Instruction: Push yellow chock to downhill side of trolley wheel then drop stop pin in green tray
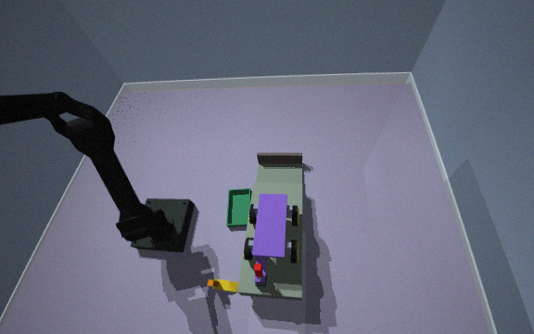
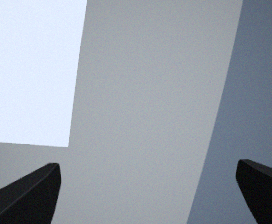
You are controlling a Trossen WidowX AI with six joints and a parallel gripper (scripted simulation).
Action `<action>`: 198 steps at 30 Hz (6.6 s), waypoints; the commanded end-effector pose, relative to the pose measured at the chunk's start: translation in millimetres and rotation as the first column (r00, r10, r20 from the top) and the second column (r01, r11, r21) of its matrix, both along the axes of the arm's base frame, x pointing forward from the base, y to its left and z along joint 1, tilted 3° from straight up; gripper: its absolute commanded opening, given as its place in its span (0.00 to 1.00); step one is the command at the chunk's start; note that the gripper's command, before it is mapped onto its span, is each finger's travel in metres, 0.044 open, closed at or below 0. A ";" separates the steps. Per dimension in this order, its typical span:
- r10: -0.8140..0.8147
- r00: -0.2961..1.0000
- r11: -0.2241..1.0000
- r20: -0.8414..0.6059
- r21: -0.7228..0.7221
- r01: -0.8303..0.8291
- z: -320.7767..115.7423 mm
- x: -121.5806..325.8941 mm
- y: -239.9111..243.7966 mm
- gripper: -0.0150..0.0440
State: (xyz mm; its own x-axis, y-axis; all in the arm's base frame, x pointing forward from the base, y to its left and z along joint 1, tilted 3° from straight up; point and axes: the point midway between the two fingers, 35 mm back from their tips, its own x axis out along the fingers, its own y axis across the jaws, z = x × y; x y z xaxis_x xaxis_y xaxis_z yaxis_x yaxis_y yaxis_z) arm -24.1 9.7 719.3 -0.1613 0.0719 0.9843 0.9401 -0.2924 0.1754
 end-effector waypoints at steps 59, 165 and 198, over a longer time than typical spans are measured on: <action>0.467 -0.863 0.884 0.193 -0.088 0.458 -606.8 196.2 -162.8 0.58; 0.467 -0.863 0.884 0.193 -0.088 0.458 -633.8 191.9 -161.7 0.25; 0.505 -0.841 0.863 0.192 -0.089 0.498 -556.4 198.0 -162.8 0.25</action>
